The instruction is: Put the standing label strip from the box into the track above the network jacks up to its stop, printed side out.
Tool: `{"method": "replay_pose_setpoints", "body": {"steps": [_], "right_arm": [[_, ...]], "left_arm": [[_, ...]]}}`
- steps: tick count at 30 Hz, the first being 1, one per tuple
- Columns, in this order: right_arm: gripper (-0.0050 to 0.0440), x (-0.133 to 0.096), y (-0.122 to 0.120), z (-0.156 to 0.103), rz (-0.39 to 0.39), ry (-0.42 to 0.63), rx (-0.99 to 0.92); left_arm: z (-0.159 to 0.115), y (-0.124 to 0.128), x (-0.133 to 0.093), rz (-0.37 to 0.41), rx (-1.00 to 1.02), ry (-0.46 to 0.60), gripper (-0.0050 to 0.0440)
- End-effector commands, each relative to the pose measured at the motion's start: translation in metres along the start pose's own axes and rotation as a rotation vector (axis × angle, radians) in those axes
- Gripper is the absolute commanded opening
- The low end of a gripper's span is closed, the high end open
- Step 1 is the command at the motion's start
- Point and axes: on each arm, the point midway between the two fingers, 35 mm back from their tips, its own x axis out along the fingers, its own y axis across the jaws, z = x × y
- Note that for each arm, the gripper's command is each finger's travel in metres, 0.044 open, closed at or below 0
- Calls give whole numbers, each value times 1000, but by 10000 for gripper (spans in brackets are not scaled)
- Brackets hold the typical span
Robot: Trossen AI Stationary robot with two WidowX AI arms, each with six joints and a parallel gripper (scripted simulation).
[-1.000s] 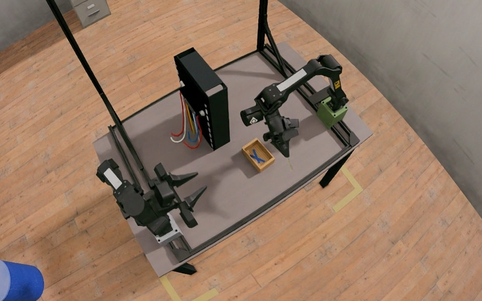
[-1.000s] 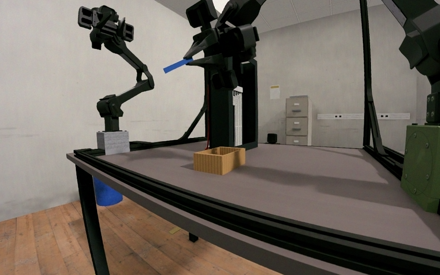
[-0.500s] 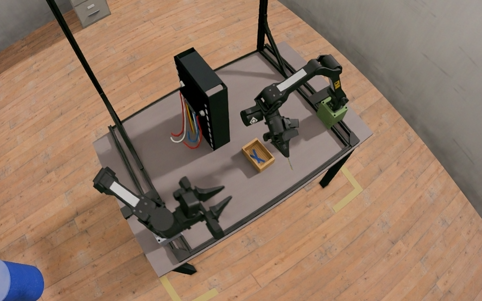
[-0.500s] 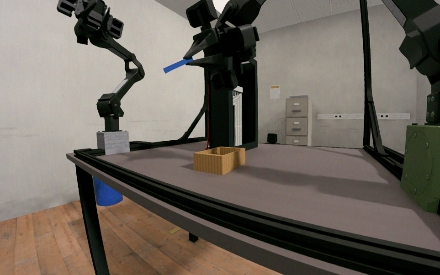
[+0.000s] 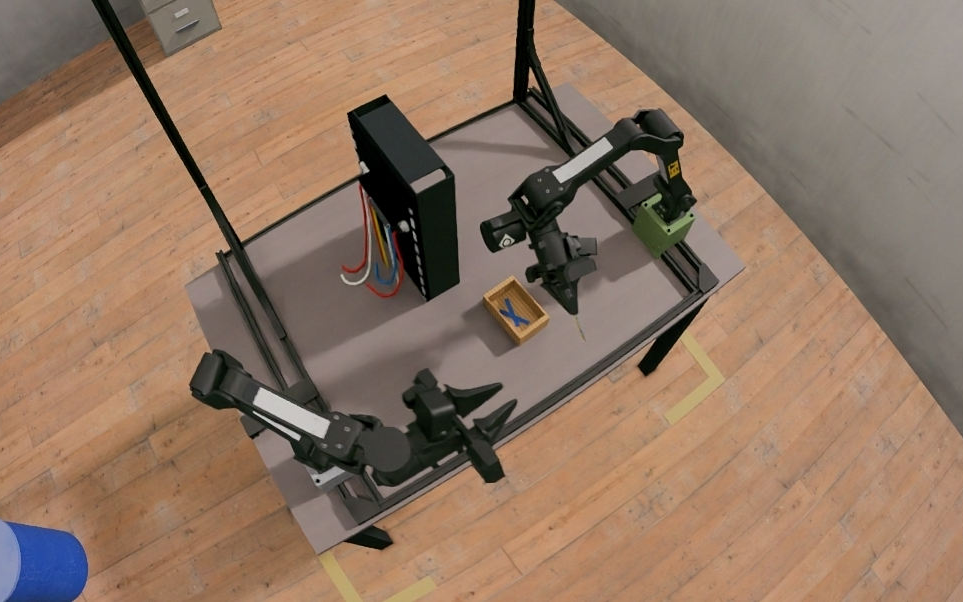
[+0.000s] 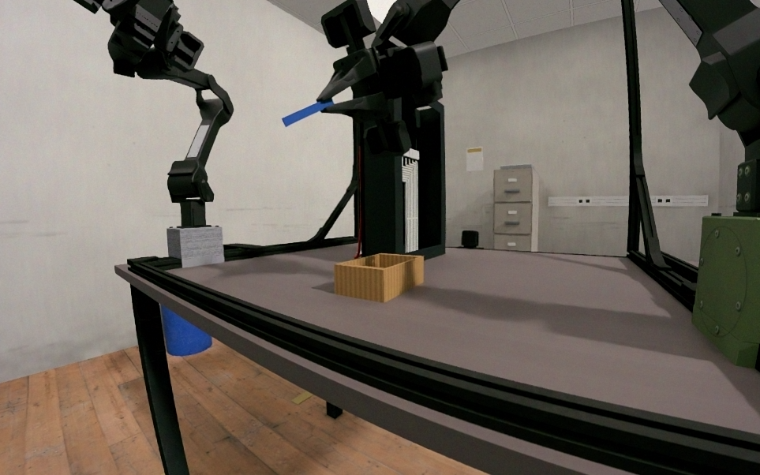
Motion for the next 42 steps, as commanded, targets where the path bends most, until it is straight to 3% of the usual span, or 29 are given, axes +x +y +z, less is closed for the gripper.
{"method": "replay_pose_setpoints", "body": {"steps": [1,4,19,21,34,42], "right_arm": [[160,19,-4,-11,-6,-13,-57],[160,24,-4,-15,-6,-13,-71],[160,94,12,-72,-12,-19,-291],[160,94,12,-72,-12,-19,-291],[160,143,54,-119,-19,-24,-478],[160,159,81,-140,-23,-26,-563]], "left_arm": [[-3,-10,-7,2,-34,21,-50],[-3,-10,-7,2,-34,21,-50],[-3,-10,-7,2,-34,21,-50],[-3,-10,-7,2,-34,21,-50],[-3,-10,-7,2,-34,21,-50],[-3,-10,-7,2,-34,21,-50]]}}
